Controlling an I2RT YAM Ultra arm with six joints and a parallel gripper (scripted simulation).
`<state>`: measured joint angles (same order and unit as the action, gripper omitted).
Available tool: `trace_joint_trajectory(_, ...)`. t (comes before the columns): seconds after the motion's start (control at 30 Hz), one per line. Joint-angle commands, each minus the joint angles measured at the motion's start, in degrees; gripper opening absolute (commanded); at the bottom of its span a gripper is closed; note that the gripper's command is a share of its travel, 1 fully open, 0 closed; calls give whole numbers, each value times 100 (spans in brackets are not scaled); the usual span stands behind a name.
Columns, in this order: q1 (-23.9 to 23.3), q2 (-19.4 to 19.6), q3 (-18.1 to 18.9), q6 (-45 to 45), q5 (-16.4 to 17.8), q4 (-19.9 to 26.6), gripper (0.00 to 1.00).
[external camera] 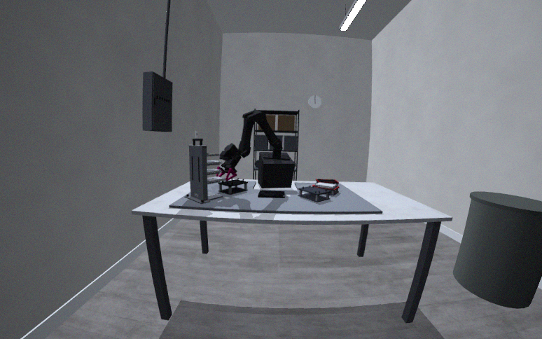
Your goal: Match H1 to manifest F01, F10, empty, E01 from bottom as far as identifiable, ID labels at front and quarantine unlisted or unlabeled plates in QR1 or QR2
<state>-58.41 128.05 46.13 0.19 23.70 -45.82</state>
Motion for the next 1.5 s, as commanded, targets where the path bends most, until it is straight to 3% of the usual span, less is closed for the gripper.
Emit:
trace_joint_trajectory(0.0, -63, -123, -73, 22, 36, -61, 100)
trace_joint_trajectory(1.47, -462, -283, -1468, 285, 359, -1171, 100)
